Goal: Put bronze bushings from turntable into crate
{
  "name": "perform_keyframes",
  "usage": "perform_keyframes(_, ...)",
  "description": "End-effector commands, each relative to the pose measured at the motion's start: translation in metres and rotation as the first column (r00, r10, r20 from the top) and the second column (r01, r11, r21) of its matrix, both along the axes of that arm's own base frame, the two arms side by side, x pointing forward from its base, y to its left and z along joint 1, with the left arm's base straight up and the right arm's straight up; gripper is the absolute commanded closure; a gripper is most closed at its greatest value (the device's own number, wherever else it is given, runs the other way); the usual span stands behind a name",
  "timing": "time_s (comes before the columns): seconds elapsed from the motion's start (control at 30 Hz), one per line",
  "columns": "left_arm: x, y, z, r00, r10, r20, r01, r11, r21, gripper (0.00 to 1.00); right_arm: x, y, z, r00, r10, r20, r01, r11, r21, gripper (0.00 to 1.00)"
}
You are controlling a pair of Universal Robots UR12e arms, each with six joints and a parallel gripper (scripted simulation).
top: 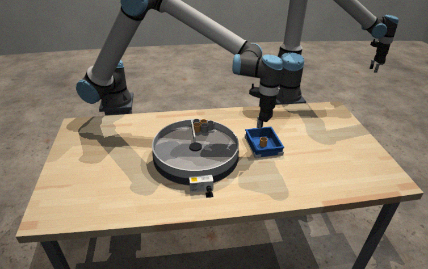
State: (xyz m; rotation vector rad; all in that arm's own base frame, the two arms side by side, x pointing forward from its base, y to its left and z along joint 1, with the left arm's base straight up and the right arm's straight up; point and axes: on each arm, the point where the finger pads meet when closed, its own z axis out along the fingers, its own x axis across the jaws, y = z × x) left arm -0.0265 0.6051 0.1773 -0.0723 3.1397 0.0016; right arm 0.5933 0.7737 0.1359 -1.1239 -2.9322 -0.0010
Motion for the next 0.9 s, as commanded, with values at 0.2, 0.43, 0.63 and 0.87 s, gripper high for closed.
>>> perform_keyframes(0.2,-0.002,-0.002,0.0,1.0,0.001,-0.001,-0.001,1.0,-0.001,0.0,-0.011,-0.047,0.0,0.995,0.104,0.001,-0.104,0.995,0.001,0.64)
perform_keyframes(0.43,-0.002,-0.002,0.0,1.0,0.001,-0.001,-0.001,1.0,-0.001,0.0,-0.024,-0.088,0.0,0.979,0.203,0.001,-0.203,0.979,0.001,0.64)
perform_keyframes(0.63,-0.002,-0.002,0.0,1.0,0.001,-0.001,-0.001,1.0,-0.001,0.0,-0.037,-0.129,-0.001,0.954,0.299,0.001,-0.299,0.954,0.0,0.64)
perform_keyframes(0.87,-0.002,-0.002,0.0,1.0,0.001,-0.001,-0.001,1.0,-0.001,0.0,-0.048,-0.165,-0.001,0.925,0.38,0.001,-0.38,0.925,0.0,0.64)
